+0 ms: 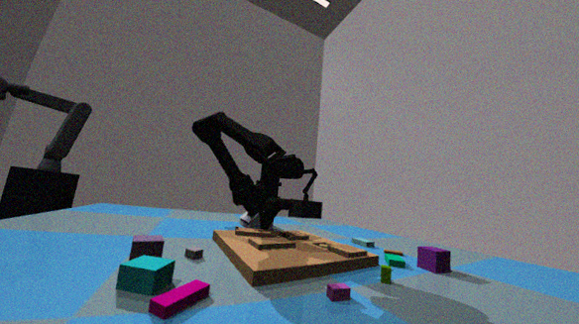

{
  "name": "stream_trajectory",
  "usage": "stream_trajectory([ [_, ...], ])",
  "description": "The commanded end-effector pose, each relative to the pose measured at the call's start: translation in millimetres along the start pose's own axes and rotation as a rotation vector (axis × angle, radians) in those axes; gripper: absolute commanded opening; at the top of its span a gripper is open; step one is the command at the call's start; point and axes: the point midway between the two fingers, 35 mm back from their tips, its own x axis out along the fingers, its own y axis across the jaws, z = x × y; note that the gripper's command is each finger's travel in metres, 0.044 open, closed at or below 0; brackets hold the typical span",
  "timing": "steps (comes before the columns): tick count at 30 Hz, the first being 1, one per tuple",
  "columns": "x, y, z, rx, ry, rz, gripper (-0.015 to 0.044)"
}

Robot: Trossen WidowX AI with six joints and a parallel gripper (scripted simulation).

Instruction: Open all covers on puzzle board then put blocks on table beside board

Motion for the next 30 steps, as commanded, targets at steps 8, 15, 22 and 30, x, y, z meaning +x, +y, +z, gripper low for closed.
stream_trajectory([
  [8, 1, 11, 1, -0.002, -0.006, 0.000, 0.0000],
  [15, 1, 21, 3, -0.001, -0.006, 0.000, 0.0000],
  [22, 1, 28, 4, -0.001, -0.006, 0.001, 0.0000],
  [30, 1, 36, 8, -0.001, -0.006, 0.001, 0.0000],
])
